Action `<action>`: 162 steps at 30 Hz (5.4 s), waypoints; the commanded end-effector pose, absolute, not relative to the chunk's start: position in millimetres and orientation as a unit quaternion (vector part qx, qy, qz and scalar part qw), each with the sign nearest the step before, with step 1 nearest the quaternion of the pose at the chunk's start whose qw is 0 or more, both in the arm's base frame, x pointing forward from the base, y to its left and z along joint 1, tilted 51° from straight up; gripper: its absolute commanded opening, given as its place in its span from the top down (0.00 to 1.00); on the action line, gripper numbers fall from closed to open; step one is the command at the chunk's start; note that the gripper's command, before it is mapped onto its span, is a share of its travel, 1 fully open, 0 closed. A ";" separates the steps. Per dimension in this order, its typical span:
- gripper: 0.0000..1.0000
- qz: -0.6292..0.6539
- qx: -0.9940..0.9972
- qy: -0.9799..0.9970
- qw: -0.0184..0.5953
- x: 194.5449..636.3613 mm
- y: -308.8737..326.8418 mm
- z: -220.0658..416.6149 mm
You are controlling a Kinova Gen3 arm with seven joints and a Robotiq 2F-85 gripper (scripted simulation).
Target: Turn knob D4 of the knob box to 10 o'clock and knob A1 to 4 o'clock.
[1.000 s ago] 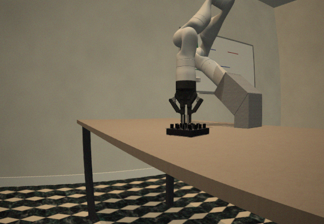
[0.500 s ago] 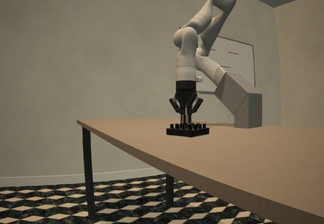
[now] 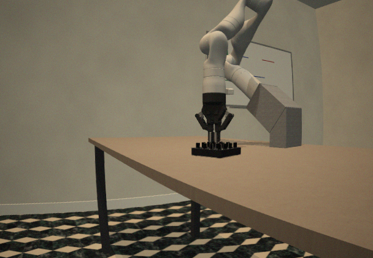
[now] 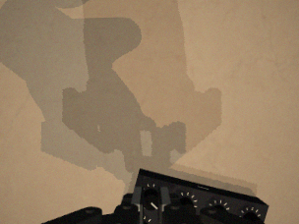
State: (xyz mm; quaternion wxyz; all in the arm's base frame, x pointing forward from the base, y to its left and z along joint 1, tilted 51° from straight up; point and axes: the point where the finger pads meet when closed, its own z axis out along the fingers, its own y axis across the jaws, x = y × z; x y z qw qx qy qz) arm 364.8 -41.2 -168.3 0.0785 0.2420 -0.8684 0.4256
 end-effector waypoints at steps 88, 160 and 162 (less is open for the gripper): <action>0.81 0.400 0.399 -0.808 0.165 375.4 9.4 -165.8; 0.81 0.301 0.705 -0.563 0.310 418.1 68.0 -203.9; 0.81 0.301 0.705 -0.563 0.310 418.1 67.8 -204.0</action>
